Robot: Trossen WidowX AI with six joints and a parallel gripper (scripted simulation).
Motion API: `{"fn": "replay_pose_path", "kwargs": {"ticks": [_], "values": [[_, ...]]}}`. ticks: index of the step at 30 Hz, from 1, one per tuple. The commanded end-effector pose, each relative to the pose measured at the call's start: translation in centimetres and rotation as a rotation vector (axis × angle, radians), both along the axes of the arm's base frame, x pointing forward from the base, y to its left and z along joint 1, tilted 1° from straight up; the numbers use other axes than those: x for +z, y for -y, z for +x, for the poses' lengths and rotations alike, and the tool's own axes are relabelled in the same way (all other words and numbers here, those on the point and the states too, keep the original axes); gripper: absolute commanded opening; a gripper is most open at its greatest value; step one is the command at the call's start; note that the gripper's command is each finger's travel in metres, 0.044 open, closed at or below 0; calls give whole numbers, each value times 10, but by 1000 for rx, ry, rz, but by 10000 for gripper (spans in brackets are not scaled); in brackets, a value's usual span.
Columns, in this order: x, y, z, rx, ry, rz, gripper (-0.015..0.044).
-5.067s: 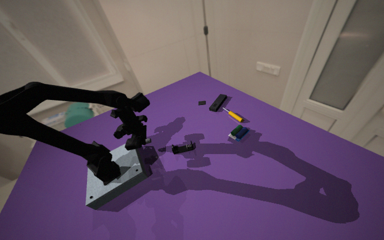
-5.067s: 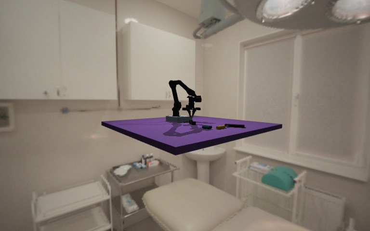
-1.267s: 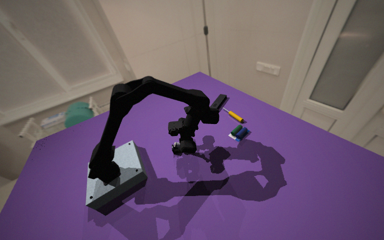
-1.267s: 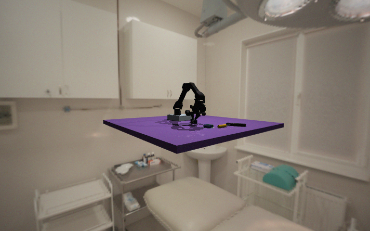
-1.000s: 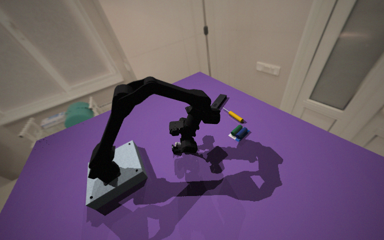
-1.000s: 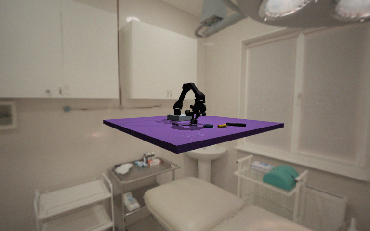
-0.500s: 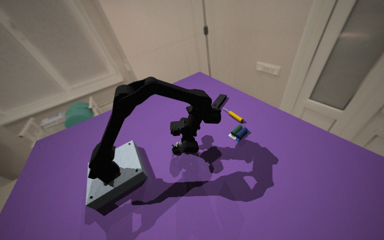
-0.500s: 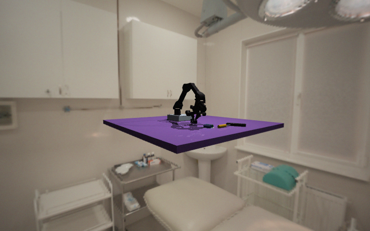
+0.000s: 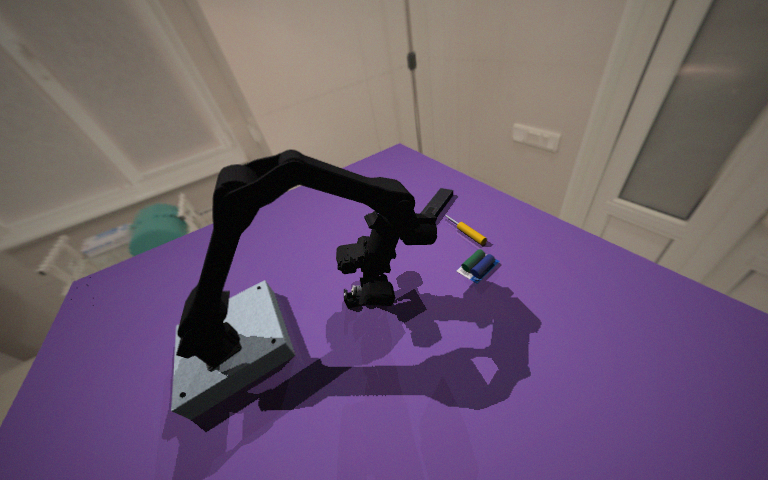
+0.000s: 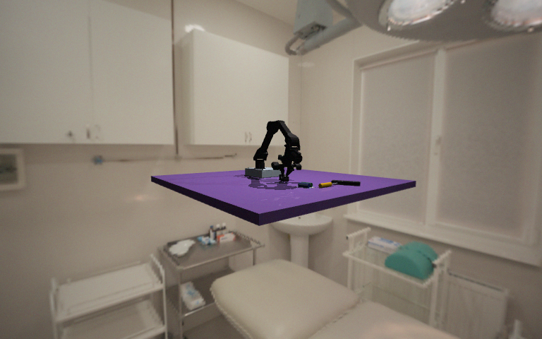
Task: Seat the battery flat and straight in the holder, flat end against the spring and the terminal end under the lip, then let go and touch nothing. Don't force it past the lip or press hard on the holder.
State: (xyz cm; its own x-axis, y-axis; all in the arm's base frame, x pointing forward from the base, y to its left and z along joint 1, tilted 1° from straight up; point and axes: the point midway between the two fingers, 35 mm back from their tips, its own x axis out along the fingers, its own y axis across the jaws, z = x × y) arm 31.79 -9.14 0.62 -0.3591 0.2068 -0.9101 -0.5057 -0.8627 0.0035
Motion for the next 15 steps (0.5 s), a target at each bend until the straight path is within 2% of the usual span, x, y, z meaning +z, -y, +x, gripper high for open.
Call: {"fn": "replay_pose_path", "kwargs": {"ticks": [1,15], "values": [[-2,2,3,-2,29,-22,75],[-4,0,1,0,85,-58,75]]}}
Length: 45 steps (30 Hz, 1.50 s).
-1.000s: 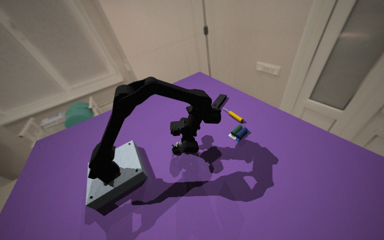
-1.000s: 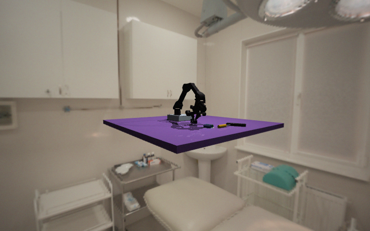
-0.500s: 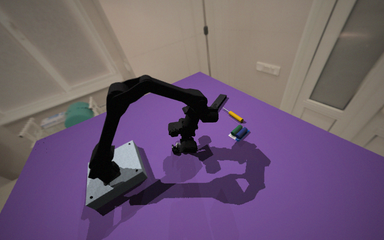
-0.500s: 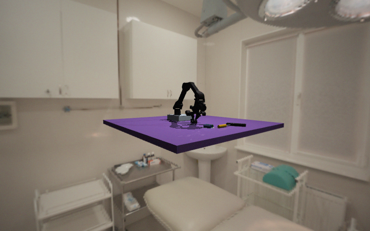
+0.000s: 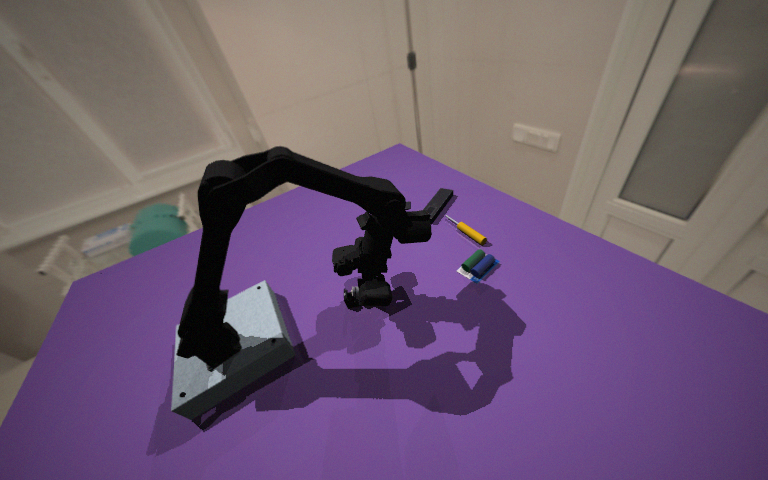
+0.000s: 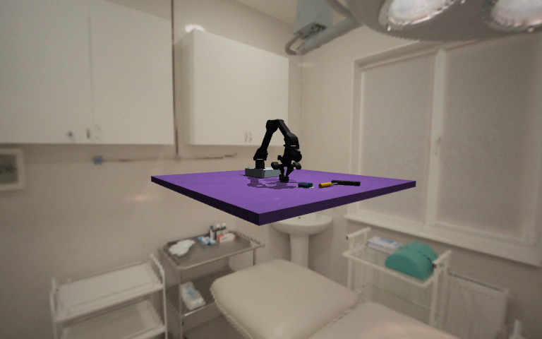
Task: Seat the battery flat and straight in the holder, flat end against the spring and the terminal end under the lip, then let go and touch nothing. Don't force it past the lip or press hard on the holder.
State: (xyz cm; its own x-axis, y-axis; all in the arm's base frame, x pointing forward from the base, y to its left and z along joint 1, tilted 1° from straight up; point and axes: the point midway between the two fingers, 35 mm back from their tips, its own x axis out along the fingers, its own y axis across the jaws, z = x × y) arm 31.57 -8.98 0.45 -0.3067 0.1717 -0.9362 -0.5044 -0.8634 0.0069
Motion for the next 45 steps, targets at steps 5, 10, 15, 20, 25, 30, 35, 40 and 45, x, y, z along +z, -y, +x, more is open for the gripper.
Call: {"fn": "replay_pose_path", "kwargs": {"ticks": [5,10,15,20,25,30,35,40,45], "values": [[-3,2,3,-2,48,-33,75],[-3,1,2,-2,68,-46,75],[-4,1,2,-2,88,-59,75],[-4,0,1,-2,108,-71,75],[-5,0,0,-3,128,-84,75],[-6,-1,-1,-4,148,-96,75],[-6,-1,-1,-4,168,-108,75],[-6,-2,-2,-5,188,-120,75],[-7,-2,-3,-7,207,-131,75]]}}
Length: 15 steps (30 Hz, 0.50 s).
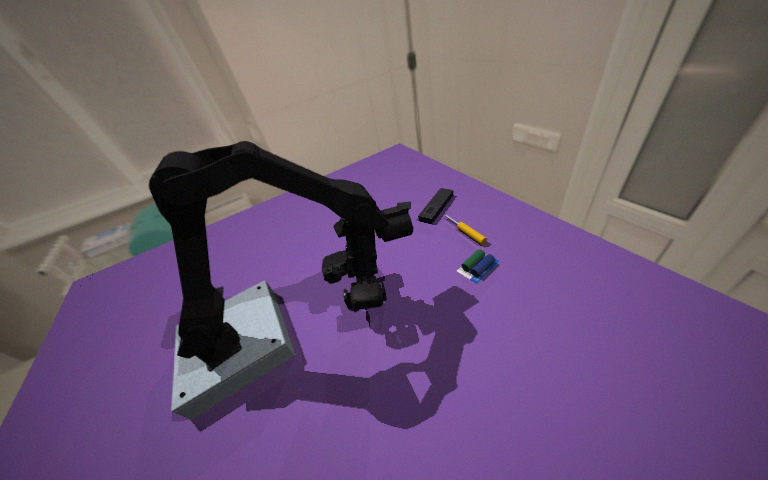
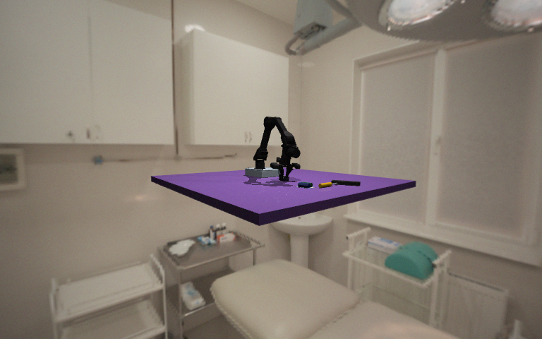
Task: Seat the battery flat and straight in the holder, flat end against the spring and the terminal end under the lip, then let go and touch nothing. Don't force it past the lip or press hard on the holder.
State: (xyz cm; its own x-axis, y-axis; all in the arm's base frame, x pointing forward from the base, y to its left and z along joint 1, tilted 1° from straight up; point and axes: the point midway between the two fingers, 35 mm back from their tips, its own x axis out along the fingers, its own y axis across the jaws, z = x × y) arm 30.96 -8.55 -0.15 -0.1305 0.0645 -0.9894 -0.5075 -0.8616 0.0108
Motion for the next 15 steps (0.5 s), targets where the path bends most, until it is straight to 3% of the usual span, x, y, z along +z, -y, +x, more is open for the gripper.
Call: {"fn": "replay_pose_path", "kwargs": {"ticks": [1,15], "values": [[-1,2,3,-5,30,-22,75],[-2,1,0,-10,87,-52,75]]}}
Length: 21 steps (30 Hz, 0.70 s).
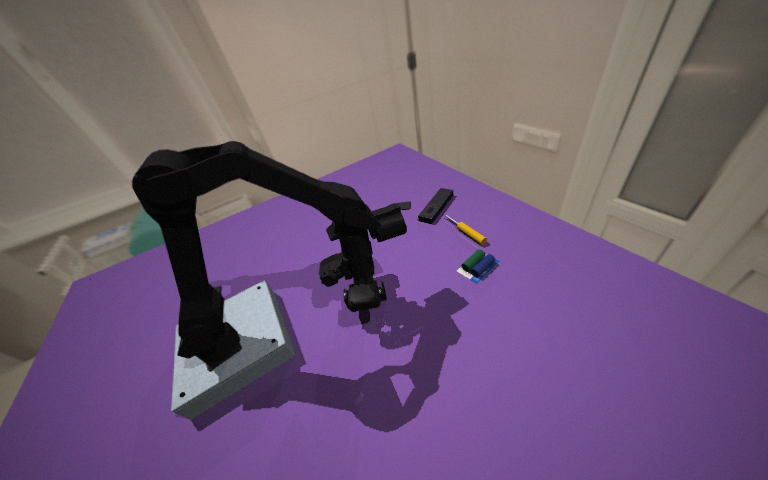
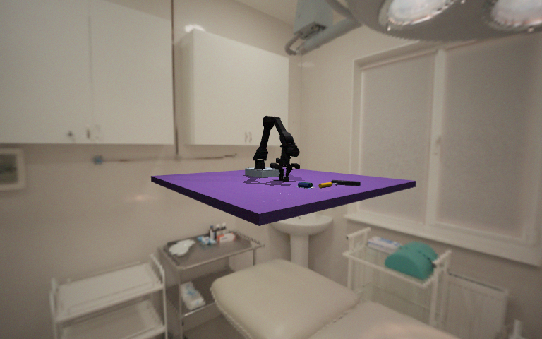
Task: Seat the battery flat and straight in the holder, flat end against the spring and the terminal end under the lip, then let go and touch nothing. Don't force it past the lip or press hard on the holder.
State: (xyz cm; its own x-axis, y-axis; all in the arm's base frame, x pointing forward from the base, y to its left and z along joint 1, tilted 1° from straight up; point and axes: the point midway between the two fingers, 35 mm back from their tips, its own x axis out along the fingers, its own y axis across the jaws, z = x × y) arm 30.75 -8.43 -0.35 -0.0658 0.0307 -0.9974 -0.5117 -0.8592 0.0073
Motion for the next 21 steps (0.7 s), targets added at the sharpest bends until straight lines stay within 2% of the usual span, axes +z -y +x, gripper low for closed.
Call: {"fn": "replay_pose_path", "kwargs": {"ticks": [1,21], "values": [[0,2,2,-7,27,-19,75],[-1,-5,-10,-8,34,-19,75]]}}
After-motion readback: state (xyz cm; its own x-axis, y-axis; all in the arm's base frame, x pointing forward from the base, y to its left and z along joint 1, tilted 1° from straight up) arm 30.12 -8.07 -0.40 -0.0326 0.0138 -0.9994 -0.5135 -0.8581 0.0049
